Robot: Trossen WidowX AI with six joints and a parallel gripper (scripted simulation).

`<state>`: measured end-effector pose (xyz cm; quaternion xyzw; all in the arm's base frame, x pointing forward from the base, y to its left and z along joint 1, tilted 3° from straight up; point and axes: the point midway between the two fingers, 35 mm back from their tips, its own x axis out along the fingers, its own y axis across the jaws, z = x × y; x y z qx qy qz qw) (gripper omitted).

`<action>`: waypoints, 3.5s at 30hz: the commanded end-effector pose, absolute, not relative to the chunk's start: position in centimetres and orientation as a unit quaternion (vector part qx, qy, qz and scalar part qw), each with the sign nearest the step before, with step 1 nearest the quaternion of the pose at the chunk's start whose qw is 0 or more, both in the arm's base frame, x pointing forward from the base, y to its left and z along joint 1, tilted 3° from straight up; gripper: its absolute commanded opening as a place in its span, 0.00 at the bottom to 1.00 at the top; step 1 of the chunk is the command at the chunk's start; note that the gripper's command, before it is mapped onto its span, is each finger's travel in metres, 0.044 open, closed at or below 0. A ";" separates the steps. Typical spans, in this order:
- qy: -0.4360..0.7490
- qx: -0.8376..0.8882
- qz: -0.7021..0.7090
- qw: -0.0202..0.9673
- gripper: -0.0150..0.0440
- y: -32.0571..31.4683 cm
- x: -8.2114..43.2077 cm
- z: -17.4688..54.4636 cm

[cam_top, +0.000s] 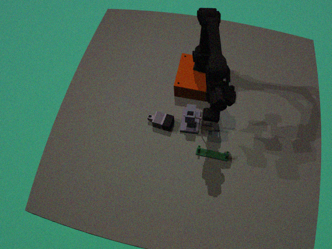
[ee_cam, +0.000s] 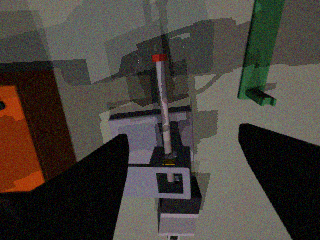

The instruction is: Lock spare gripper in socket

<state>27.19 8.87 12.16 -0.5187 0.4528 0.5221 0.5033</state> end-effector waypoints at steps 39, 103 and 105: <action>0.458 -0.513 0.530 0.497 0.76 10.4 26.9 1.2; 0.420 -0.483 0.564 0.522 0.25 12.3 26.7 1.7; 0.420 -0.484 0.563 0.522 0.25 12.3 26.7 1.7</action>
